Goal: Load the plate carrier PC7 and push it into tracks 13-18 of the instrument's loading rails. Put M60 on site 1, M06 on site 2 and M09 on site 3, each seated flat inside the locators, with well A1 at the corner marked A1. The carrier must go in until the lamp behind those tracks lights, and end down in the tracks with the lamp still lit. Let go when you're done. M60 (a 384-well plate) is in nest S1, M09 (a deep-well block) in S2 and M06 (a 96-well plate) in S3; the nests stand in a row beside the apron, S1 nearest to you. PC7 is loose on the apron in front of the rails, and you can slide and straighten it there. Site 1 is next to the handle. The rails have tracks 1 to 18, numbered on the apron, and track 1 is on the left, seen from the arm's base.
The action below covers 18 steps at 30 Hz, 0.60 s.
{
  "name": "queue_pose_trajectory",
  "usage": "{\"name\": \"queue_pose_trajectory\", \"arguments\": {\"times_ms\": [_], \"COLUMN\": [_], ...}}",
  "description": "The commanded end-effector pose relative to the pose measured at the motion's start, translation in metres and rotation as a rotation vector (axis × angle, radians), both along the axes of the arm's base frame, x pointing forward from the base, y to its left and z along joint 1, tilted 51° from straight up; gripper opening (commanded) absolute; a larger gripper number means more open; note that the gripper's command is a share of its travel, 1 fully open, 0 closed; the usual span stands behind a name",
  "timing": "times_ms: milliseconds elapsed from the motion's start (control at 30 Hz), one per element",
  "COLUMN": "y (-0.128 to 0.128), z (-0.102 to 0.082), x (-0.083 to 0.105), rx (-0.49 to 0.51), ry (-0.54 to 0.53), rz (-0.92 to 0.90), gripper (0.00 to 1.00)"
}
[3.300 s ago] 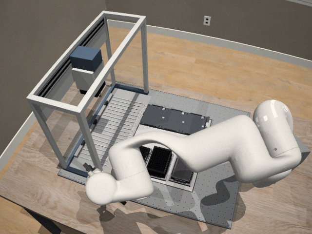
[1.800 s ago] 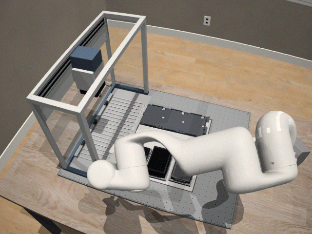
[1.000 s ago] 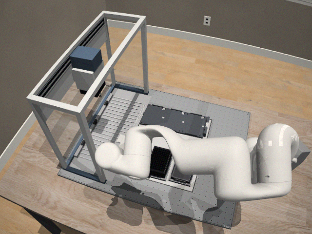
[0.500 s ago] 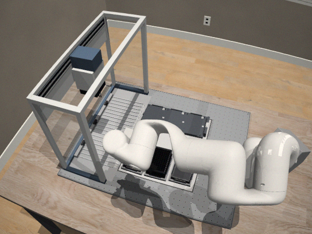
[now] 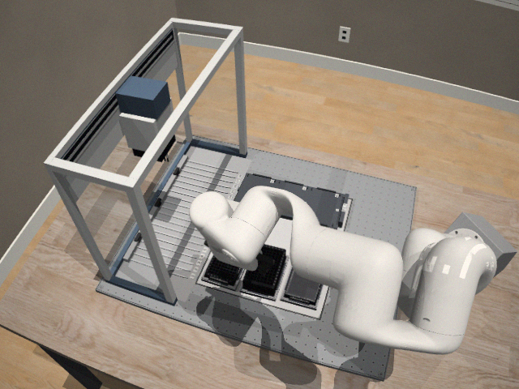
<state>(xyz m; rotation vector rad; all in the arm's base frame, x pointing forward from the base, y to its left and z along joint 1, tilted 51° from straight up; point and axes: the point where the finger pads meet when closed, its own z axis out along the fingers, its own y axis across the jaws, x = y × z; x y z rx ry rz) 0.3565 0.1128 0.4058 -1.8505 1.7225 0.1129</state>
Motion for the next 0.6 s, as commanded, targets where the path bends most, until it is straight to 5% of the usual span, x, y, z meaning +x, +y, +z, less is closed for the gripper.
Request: {"name": "queue_pose_trajectory", "arguments": {"times_ms": [0, 567], "y": [-0.010, -0.039], "z": [-0.016, -0.049], "x": [0.003, 0.011], "rx": [0.050, 0.160], "ry": [-0.018, -0.115], "rz": [0.050, 0.108], "gripper": [1.00, 1.00]}}
